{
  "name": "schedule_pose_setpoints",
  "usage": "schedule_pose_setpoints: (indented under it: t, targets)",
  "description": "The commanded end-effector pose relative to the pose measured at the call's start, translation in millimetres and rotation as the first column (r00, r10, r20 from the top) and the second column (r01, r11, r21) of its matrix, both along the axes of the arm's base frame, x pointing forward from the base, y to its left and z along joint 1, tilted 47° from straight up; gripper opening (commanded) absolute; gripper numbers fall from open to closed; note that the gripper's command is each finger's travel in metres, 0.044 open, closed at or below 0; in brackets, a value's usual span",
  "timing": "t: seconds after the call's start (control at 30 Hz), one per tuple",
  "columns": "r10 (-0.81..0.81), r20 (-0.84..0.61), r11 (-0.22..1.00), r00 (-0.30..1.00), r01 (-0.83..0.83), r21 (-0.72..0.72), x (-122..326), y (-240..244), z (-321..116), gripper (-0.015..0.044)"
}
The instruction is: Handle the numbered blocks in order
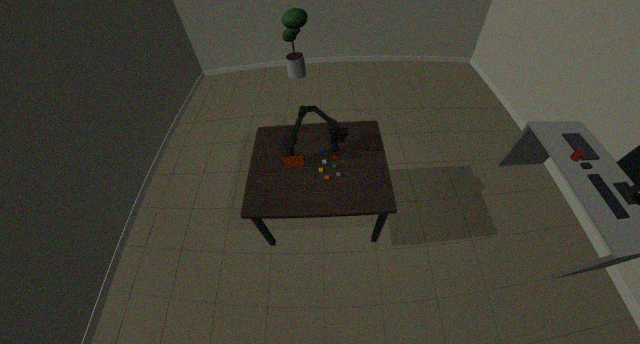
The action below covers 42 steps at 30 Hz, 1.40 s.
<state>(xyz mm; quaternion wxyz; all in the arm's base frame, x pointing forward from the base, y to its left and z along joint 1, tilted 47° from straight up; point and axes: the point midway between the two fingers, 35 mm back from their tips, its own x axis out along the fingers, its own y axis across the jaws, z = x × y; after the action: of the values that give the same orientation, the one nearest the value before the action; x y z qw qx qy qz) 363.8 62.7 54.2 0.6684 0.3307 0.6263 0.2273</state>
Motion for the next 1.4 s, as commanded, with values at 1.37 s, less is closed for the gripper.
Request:
schedule_pose_setpoints:
  t: [1.37]
  targets:
    - [0.001,0.004,1.000,1.000,-0.001,0.002,1,2,-1,0.0146]
